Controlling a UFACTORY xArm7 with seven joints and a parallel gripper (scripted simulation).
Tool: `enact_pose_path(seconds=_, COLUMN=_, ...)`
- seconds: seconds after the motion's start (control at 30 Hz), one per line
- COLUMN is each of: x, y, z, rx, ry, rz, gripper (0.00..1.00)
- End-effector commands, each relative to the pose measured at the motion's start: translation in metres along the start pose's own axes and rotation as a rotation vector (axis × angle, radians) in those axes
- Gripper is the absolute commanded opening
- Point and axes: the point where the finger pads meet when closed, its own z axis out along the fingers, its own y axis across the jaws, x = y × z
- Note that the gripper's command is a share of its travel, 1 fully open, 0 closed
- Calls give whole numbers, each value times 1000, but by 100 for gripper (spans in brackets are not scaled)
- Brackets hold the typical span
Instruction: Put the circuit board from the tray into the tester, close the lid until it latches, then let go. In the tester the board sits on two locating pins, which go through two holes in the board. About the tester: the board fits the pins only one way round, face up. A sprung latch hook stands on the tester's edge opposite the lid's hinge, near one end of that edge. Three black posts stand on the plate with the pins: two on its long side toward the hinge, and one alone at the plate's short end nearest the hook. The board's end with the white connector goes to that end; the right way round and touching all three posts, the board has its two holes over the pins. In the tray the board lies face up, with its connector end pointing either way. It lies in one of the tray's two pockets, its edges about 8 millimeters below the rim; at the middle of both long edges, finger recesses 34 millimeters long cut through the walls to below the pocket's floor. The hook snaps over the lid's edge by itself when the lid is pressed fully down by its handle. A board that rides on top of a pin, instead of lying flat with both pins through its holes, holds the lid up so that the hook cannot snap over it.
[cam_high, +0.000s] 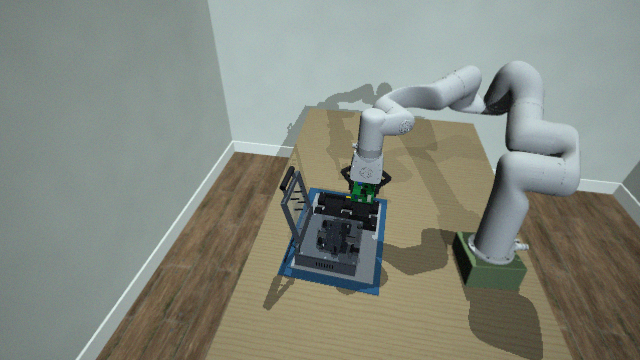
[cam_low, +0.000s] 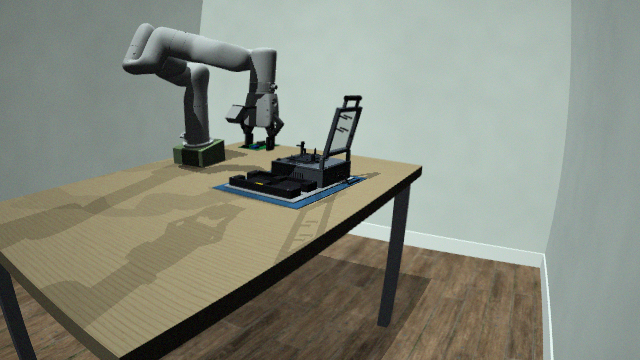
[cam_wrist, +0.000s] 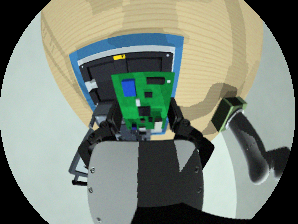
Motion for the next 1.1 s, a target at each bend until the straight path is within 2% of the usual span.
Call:
enact_pose_path(seconds=0.0, x=0, y=-1, z=-1, rx=3, ry=1, rz=0, gripper=79)
enact_pose_path(seconds=0.73, x=-23, y=-9, z=-3, rx=3, ry=1, rz=0, gripper=79)
enact_pose_path(seconds=1.07, x=-51, y=-19, z=-5, rx=3, ry=1, rz=0, gripper=79)
